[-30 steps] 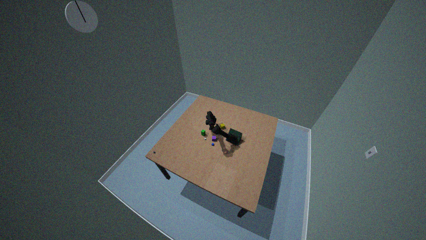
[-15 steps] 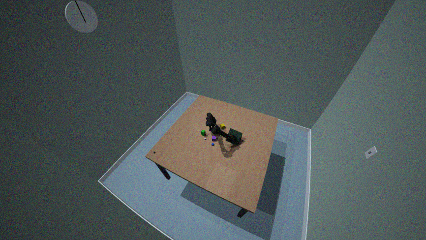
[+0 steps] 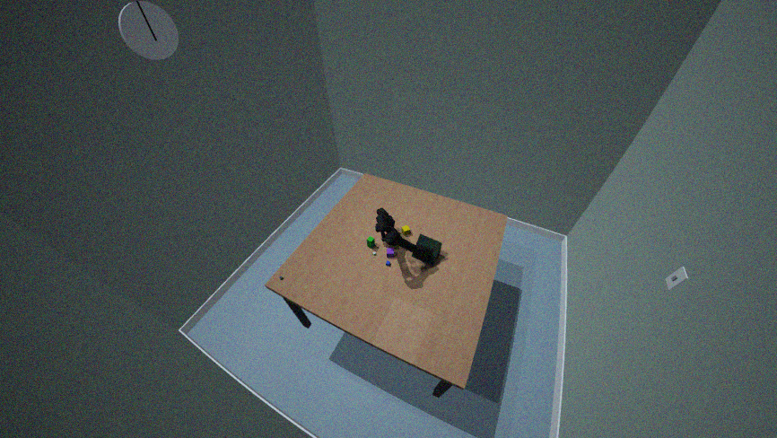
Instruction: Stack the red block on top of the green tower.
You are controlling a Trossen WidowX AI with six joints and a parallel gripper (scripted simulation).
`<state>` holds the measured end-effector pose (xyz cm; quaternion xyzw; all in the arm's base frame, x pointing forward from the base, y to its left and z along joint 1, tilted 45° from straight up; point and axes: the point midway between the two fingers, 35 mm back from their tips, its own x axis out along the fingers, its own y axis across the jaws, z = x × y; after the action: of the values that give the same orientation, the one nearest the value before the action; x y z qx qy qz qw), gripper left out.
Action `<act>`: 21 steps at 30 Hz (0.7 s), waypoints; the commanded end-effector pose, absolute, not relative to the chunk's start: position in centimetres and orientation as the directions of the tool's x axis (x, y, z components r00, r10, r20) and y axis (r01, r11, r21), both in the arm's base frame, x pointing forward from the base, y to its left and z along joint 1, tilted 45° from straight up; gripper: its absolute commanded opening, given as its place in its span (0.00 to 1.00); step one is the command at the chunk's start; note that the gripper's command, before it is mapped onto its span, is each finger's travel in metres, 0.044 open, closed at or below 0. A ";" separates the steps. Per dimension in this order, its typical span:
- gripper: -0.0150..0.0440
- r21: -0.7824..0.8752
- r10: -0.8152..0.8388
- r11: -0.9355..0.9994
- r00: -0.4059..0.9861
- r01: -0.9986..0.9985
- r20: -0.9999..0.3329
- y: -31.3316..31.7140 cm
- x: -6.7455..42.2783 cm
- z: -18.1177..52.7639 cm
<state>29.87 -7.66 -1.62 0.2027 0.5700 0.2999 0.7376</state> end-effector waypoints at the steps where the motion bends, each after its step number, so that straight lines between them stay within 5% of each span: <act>1: 1.00 0.644 0.676 0.736 0.172 -0.209 -0.716 -7.5 29.9 -1.7; 8: 1.00 0.644 0.676 0.736 0.172 -0.209 -0.716 -7.6 29.9 -1.6; 18: 0.56 0.644 0.676 0.736 0.172 -0.209 -0.716 -7.6 29.9 -1.6; 21: 0.52 0.644 0.676 0.736 0.172 -0.209 -0.716 -7.6 29.9 -1.6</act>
<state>29.85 -7.60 -1.66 0.2028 0.5702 0.3002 0.7373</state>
